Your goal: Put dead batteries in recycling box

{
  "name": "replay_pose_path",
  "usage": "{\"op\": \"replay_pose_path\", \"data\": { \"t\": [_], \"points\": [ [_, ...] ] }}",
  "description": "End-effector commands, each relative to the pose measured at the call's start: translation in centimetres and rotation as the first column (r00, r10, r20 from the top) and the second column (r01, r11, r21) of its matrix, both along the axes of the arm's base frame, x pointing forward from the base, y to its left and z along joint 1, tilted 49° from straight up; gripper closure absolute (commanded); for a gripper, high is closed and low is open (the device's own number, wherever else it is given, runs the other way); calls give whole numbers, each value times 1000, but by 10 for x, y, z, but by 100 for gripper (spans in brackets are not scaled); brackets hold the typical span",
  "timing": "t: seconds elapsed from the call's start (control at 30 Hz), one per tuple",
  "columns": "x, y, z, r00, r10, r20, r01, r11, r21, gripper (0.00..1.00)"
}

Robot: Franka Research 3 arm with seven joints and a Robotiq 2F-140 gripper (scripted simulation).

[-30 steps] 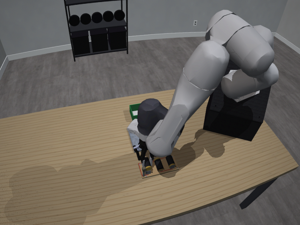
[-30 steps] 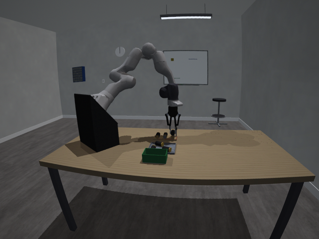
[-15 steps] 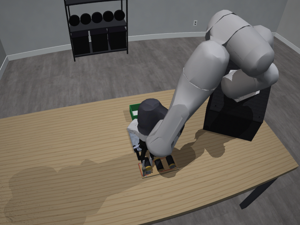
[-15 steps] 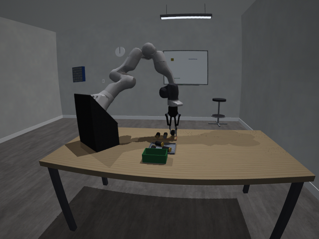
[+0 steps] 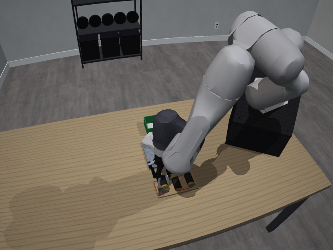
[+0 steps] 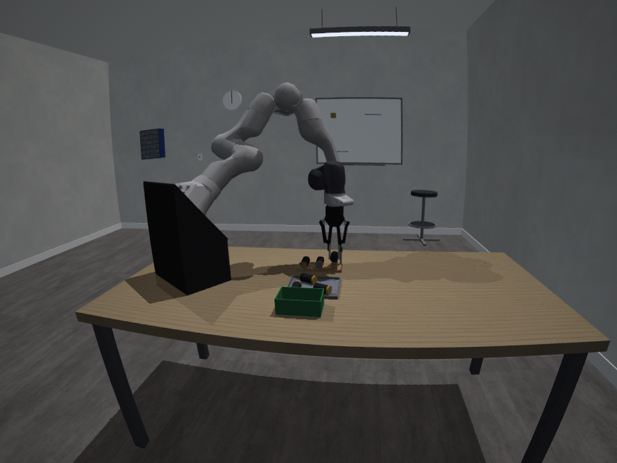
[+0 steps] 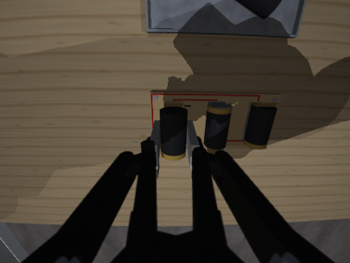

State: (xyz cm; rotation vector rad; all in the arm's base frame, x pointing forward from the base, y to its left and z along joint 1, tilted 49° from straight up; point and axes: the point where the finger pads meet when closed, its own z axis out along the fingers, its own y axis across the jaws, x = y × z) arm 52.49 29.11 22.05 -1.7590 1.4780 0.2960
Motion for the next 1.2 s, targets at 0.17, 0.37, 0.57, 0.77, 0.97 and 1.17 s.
{"op": "replay_pose_path", "data": {
  "t": [0.17, 0.37, 0.57, 0.77, 0.97, 1.17],
  "points": [
    [0, -1, 0, 1000, -2, 3, 2, 1000, -1, 84],
    [2, 2, -3, 1000, -2, 3, 2, 1000, -1, 84],
    [5, 9, -9, 1000, -2, 3, 2, 1000, -1, 84],
    [7, 14, -14, 1000, -2, 3, 2, 1000, -1, 84],
    [9, 19, -19, 1000, -2, 3, 2, 1000, -1, 84],
    [10, 21, -20, 1000, -2, 3, 2, 1000, -1, 84]
  ]
}}
